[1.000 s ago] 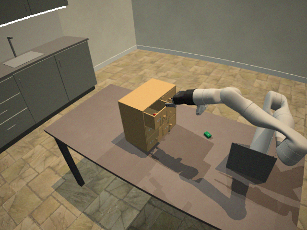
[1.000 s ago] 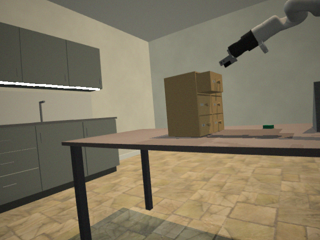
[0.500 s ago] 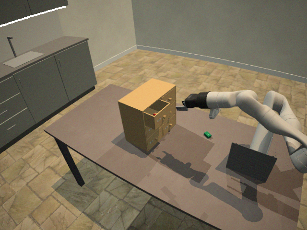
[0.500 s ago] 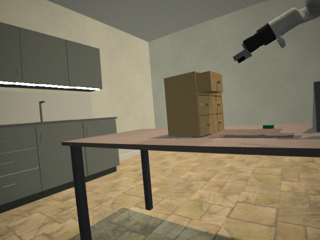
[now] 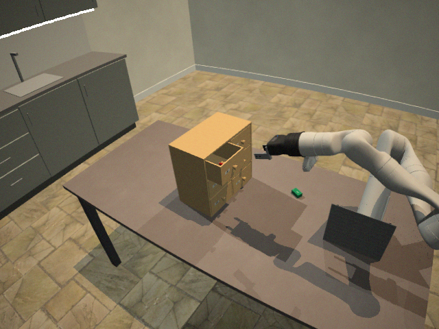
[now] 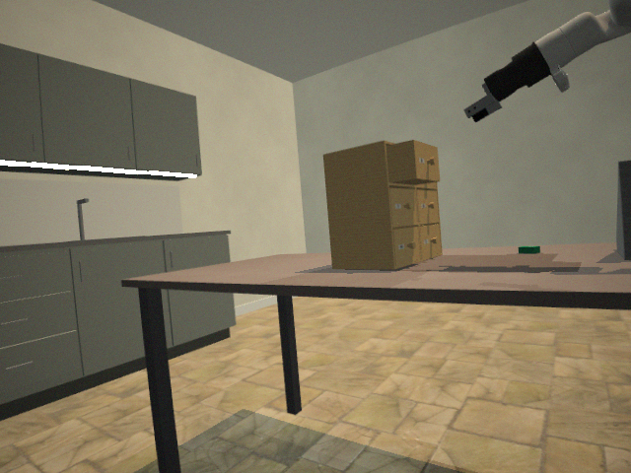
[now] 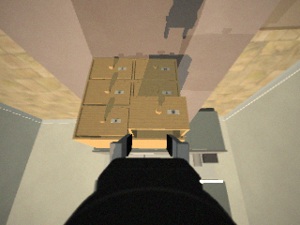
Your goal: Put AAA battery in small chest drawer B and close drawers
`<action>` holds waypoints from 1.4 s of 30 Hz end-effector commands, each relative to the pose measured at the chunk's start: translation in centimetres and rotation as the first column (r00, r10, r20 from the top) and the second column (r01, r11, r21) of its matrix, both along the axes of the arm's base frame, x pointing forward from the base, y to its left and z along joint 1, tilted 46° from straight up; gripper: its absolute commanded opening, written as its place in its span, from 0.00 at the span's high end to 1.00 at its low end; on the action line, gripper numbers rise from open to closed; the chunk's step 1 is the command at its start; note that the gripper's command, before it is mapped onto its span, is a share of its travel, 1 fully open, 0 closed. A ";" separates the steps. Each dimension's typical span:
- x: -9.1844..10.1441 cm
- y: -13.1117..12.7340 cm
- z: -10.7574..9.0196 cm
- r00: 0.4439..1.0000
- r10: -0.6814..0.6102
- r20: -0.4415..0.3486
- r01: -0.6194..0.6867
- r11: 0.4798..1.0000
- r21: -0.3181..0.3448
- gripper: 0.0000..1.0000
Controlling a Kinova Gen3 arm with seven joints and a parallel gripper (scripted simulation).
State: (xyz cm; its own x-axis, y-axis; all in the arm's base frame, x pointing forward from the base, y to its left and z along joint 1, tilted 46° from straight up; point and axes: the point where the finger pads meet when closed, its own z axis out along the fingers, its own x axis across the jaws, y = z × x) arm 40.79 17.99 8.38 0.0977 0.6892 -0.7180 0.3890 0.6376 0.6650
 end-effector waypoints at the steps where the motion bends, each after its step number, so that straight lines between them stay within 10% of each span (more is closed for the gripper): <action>1: -0.1 -0.1 -0.1 1.000 -0.007 -0.004 0.007 1.000 0.000 0.00; 23: -0.1 0.8 0.5 0.964 -0.185 -0.189 0.190 0.982 0.009 0.00; 42: -0.1 2.1 1.6 0.730 -0.468 -0.498 0.506 0.860 -0.066 0.00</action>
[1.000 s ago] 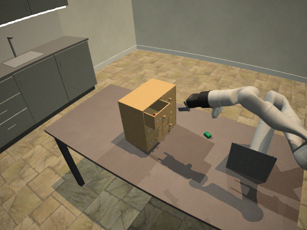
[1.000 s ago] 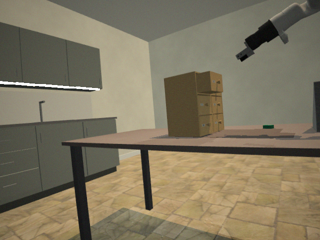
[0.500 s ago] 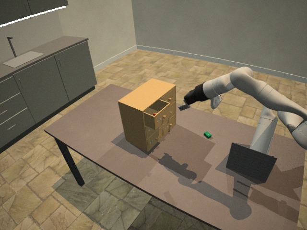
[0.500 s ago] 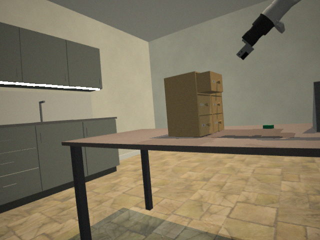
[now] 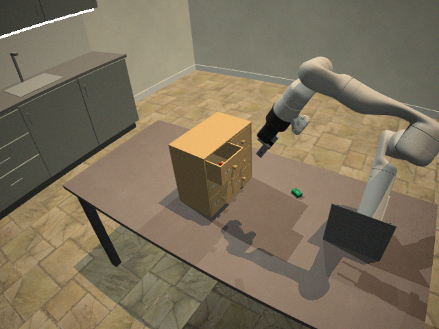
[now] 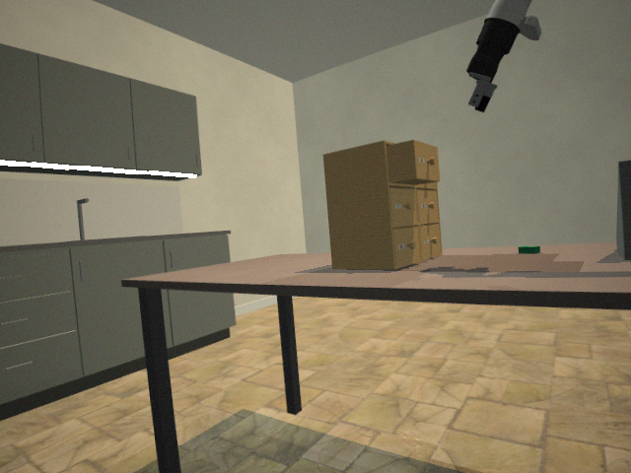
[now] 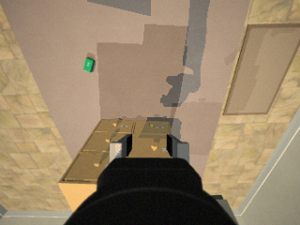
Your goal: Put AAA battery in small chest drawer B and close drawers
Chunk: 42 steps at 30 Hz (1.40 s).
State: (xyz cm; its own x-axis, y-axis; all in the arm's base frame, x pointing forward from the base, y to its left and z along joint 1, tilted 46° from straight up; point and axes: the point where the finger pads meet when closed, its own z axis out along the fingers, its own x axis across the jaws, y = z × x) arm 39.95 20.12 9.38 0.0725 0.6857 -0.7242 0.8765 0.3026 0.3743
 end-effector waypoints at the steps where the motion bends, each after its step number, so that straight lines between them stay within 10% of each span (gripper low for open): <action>1: 0.8 0.0 0.7 0.994 -0.093 -0.066 0.094 0.995 0.019 0.00; 21: 0.8 1.0 1.7 0.883 -0.341 -0.324 0.359 0.933 -0.005 0.00; 42: 0.6 1.3 1.9 0.856 -0.371 -0.360 0.392 0.920 -0.015 0.00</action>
